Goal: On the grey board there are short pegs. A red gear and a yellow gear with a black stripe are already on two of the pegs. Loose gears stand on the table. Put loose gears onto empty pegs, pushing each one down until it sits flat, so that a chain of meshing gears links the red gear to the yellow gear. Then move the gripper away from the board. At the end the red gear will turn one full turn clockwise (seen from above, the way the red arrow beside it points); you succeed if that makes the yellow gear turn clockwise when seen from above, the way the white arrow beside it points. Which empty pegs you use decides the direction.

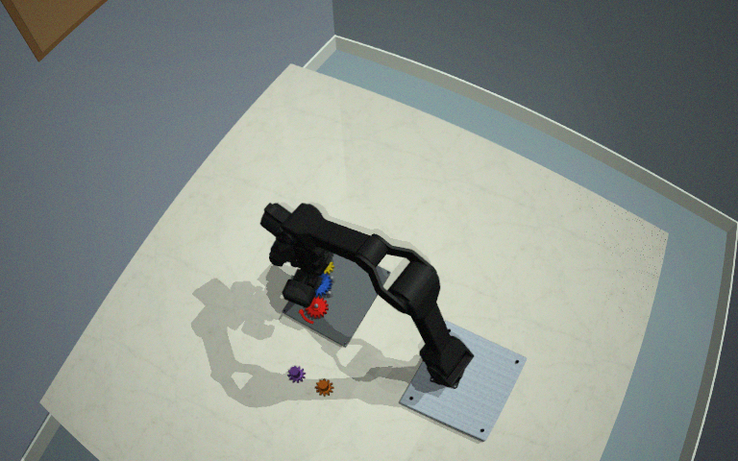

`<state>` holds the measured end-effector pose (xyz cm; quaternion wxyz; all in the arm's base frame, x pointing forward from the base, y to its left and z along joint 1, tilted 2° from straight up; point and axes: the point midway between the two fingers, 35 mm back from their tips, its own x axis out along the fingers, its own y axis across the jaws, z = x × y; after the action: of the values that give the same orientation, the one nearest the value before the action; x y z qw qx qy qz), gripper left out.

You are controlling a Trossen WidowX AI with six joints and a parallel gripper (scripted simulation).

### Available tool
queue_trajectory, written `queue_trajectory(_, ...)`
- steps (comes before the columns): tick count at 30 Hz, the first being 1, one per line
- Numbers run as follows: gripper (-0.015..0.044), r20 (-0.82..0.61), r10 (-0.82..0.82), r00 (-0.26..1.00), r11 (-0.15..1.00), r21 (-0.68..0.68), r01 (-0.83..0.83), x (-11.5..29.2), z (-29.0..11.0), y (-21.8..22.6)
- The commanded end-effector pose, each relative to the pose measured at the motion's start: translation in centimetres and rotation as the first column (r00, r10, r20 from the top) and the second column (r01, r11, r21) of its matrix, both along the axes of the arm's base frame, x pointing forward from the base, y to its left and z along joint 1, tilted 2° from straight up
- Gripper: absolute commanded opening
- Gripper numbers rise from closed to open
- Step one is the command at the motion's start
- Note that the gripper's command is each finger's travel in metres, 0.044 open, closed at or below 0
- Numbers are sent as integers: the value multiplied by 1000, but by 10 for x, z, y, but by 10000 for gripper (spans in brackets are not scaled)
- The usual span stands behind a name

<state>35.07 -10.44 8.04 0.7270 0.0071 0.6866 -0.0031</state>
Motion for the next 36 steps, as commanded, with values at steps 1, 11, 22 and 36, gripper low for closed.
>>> queue_trajectory(1, 0, 0, 45, 999, 999, -1, -45, 0, -1, 1)
queue_trajectory(11, 0, 0, 226, 974, 974, -11, -226, -1, -3, 1)
queue_trajectory(22, 0, 0, 249, 969, 969, -13, -249, 0, -4, 1)
queue_trajectory(36, 0, 0, 15, 1000, 1000, 1, -15, -1, -6, 1)
